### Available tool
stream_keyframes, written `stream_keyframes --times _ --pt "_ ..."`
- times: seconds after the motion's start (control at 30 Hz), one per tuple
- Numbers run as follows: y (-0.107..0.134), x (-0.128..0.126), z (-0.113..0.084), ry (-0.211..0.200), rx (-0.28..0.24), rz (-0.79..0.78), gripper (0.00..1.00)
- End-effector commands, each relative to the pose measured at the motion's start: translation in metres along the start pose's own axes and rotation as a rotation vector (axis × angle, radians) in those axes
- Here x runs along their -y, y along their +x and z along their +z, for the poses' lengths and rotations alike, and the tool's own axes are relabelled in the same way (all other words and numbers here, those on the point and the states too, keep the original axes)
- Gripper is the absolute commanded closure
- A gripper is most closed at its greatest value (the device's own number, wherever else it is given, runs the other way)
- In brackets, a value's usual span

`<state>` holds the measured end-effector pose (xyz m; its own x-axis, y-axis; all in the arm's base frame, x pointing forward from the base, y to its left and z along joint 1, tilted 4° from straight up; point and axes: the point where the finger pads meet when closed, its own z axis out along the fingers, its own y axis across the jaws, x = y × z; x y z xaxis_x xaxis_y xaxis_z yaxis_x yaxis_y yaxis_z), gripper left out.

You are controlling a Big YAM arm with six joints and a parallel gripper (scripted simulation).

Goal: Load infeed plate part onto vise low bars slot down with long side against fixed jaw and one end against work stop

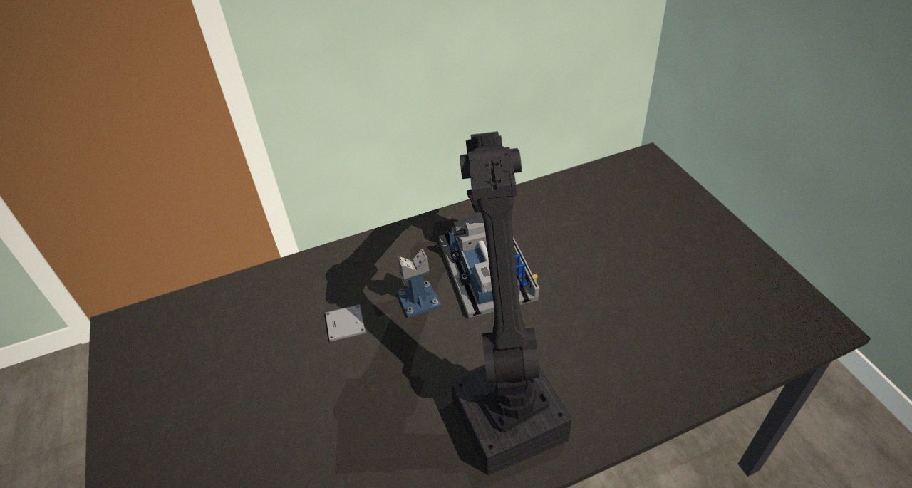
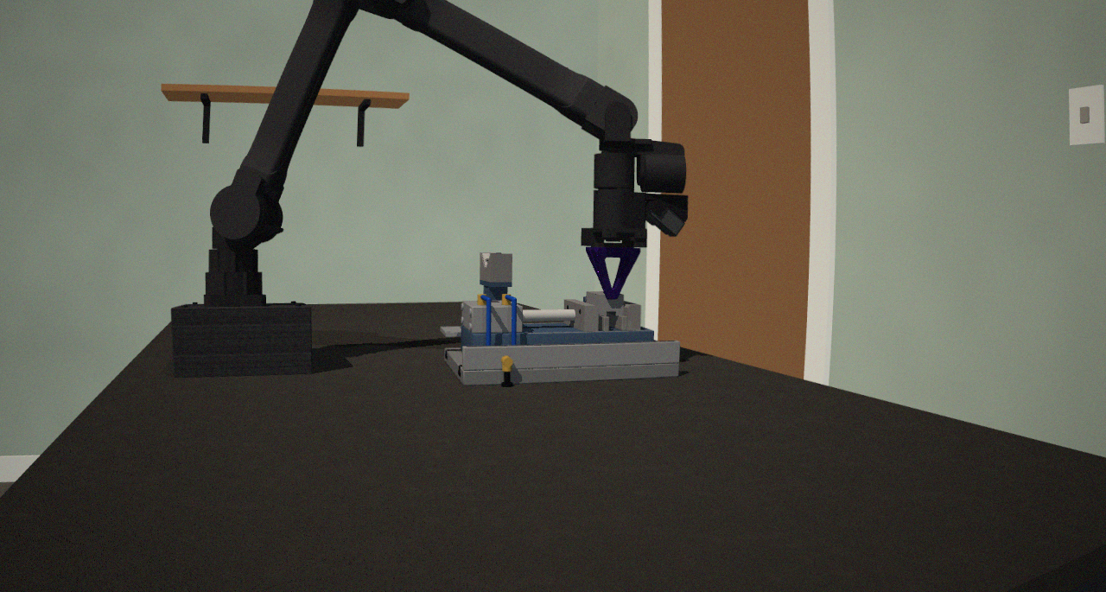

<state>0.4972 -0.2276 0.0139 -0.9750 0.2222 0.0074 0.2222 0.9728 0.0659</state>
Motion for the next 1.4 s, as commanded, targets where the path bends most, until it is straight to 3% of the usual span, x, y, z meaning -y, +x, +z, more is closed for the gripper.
stream_keyframes --times 0.0,1.37 --pt "-0.0102 -0.0131 -0.0166 0.004 0.041 -0.016 1.00" --pt "-0.0105 -0.0153 -0.0167 0.004 0.042 -0.017 1.00"
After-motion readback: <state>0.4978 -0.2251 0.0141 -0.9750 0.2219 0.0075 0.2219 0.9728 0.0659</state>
